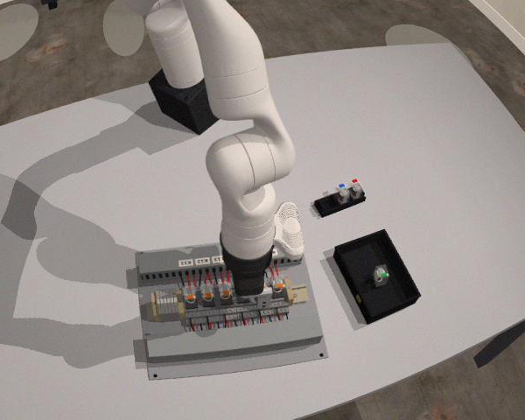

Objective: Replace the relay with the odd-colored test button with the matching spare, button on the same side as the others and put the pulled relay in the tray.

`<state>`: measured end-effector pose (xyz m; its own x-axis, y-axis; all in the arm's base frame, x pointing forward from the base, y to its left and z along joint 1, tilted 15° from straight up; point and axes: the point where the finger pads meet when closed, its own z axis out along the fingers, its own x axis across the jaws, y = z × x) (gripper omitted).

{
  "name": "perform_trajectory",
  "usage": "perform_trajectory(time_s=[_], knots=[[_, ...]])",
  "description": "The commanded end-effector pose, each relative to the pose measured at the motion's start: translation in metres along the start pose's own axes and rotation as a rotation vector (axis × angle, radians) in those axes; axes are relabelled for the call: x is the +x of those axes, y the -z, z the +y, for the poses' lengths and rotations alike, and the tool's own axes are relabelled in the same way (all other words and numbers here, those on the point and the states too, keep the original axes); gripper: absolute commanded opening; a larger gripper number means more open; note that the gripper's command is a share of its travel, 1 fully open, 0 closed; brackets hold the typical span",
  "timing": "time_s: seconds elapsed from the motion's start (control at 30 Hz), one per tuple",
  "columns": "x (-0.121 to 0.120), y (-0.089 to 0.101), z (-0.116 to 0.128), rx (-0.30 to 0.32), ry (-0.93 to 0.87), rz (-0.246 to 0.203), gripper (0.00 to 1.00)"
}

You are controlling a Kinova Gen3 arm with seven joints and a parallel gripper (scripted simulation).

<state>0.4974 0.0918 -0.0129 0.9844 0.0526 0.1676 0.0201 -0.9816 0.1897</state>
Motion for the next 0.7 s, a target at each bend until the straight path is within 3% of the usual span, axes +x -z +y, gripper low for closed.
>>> perform_trajectory(time_s=[0.0, 0.67], knots=[[0.0011, 0.0019, -0.0008, 0.001, 0.001, 0.003, 1.00], [0.0008, 0.0062, -0.0004, -0.001, 0.001, 0.002, 1.00]])
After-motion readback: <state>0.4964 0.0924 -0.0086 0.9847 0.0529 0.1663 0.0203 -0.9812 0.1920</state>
